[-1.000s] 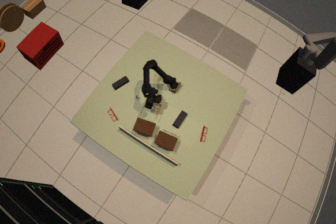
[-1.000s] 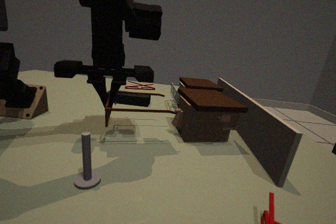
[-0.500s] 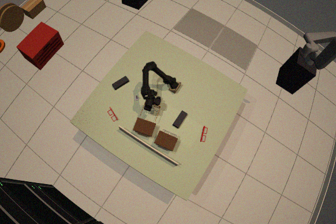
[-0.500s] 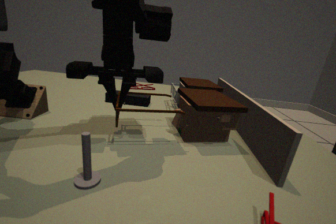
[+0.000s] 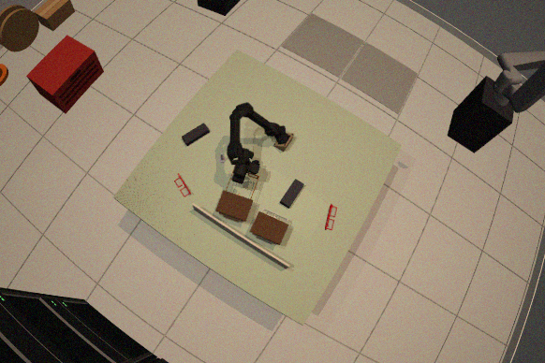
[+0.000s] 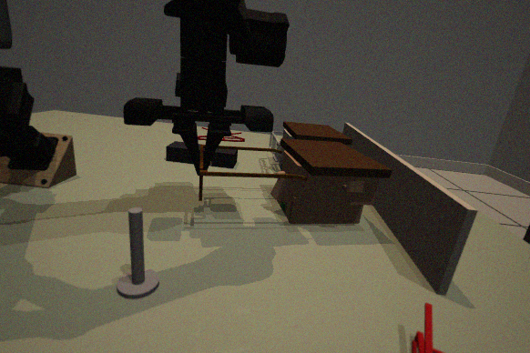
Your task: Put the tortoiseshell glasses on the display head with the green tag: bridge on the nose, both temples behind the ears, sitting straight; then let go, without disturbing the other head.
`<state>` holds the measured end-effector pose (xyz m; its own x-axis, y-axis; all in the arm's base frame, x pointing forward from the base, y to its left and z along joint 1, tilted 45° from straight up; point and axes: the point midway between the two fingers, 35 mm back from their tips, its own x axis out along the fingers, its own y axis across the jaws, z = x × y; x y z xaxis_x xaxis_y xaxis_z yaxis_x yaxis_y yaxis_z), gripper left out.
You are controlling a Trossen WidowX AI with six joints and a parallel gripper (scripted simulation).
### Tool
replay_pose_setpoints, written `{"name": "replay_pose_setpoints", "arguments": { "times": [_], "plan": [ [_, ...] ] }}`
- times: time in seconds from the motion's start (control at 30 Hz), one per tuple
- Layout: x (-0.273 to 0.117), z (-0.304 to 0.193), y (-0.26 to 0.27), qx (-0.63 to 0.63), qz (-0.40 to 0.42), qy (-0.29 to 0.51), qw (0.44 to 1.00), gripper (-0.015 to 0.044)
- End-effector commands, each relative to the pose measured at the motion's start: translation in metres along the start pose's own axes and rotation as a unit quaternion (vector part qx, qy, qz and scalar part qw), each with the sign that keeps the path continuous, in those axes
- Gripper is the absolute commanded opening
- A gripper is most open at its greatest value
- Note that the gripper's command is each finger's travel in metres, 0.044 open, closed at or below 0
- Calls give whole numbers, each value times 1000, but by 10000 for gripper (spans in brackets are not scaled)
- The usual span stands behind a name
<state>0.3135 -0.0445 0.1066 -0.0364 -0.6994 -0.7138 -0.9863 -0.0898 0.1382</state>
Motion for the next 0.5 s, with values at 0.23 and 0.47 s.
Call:
{"name": "replay_pose_setpoints", "arguments": {
  "times": [0.23, 0.47],
  "plan": [
    [1, 0, -19, -2, 1, 3, 1000, 0],
    [1, 0, -29, -2, 1, 3, 1000, 0]
  ]
}}
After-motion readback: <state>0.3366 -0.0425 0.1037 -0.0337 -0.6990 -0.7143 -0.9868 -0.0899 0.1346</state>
